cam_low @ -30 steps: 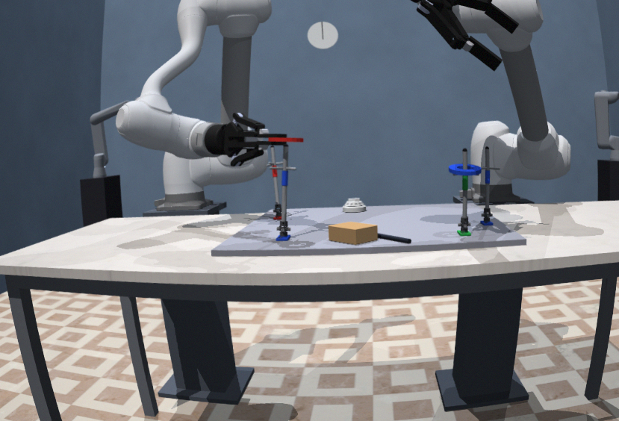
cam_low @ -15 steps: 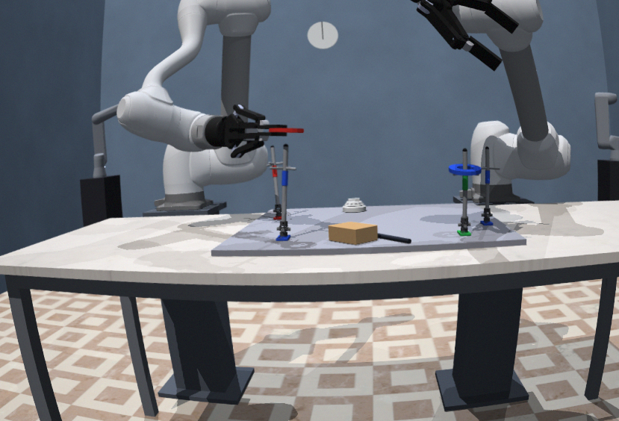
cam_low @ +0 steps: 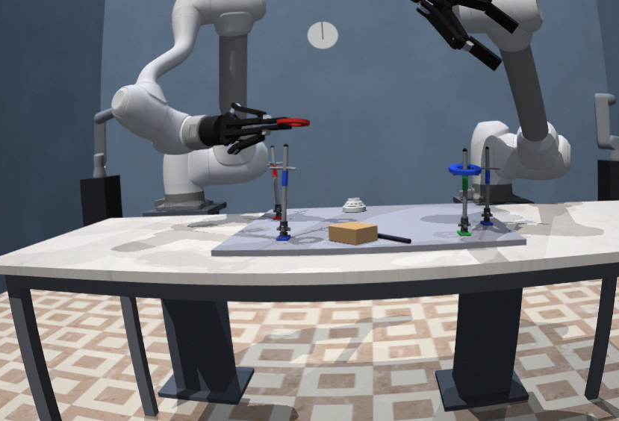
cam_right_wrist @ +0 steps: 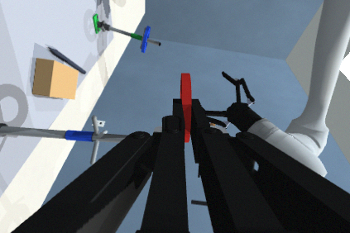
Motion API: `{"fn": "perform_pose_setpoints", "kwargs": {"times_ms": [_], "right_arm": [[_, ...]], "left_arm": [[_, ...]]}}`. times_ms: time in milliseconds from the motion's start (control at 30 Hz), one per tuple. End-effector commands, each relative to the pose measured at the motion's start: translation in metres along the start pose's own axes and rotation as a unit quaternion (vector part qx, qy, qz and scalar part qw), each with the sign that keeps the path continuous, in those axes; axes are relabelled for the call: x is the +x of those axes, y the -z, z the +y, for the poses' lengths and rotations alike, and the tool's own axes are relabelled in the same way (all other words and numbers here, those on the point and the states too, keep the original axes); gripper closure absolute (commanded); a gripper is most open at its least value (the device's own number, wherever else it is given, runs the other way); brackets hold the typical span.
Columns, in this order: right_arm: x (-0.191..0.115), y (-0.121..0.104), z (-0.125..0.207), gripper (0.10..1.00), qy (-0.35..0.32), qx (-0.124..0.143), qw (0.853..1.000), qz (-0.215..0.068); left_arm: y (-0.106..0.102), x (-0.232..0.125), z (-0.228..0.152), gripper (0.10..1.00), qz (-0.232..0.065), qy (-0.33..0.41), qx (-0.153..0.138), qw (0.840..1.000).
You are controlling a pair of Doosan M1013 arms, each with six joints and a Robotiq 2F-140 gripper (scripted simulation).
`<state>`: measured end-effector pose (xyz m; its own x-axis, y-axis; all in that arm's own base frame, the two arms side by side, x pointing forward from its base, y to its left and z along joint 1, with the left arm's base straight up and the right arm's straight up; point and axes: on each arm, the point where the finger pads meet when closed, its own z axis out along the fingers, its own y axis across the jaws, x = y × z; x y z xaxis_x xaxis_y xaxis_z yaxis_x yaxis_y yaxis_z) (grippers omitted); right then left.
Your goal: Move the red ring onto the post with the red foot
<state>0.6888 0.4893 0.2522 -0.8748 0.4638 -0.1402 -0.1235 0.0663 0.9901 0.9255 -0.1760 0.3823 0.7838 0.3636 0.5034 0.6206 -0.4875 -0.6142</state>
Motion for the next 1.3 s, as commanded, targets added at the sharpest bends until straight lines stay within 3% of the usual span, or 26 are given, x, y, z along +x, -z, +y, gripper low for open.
{"fn": "perform_pose_setpoints", "kwargs": {"times_ms": [0,267,533,933,1000,1267], "right_arm": [[0.015,0.013,-0.001,0.999,0.006,-0.007,0.999,0.035],[0.061,0.051,0.005,0.999,0.022,-0.031,0.99,0.134],[0.084,0.075,0.007,0.999,0.024,-0.04,0.982,0.182],[0.135,0.147,0.01,0.999,0.013,-0.058,0.953,0.297],[0.135,0.147,0.01,0.999,0.013,-0.058,0.953,0.297],[0.162,0.199,0.013,0.999,-0.003,-0.066,0.929,0.365]], "left_arm": [[0.001,0.001,-0.001,0.098,0.0,0.001,-0.001,1.0],[0.001,0.001,-0.001,0.098,0.0,0.001,-0.001,1.0],[0.001,0.001,-0.001,0.098,0.0,0.001,-0.001,1.0],[0.001,0.001,-0.001,0.098,0.0,0.001,-0.001,1.0],[0.001,0.001,-0.001,0.098,0.0,0.001,-0.001,1.0],[0.001,0.001,-0.001,0.098,0.0,0.001,-0.001,1.0]]}}
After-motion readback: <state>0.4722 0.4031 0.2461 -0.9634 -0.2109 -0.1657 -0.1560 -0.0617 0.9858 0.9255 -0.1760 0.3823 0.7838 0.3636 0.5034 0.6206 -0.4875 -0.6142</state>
